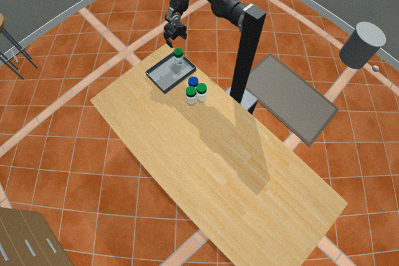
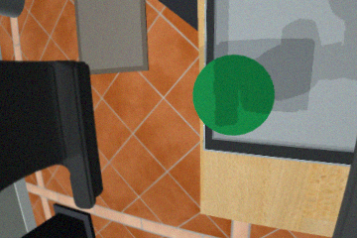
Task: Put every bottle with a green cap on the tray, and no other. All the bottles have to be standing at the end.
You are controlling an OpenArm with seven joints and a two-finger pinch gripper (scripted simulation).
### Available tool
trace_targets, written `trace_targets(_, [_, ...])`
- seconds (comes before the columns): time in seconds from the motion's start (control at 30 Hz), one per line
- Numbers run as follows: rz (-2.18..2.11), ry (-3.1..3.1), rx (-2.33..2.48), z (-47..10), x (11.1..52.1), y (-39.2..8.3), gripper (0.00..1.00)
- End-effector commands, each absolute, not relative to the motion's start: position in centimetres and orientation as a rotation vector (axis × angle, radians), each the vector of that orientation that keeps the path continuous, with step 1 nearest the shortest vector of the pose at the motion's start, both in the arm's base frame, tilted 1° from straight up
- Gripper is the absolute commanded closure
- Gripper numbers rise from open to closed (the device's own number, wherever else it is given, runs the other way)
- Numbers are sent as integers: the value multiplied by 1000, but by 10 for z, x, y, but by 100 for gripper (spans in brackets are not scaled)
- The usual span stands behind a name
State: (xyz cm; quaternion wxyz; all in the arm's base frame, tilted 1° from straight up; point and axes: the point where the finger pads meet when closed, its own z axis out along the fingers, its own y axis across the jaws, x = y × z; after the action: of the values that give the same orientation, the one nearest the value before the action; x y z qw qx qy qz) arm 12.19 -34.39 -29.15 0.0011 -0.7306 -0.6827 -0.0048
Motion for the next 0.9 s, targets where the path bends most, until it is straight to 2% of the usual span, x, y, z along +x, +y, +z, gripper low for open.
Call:
trace_targets(0.0, [-19,-2144,-2290,-291,123,-343,48])
trace_targets(0.03, [-16,-2145,-2296,-291,122,-344,58])
trace_targets(0.87, [-16,-2145,-2296,-291,122,-344,58])
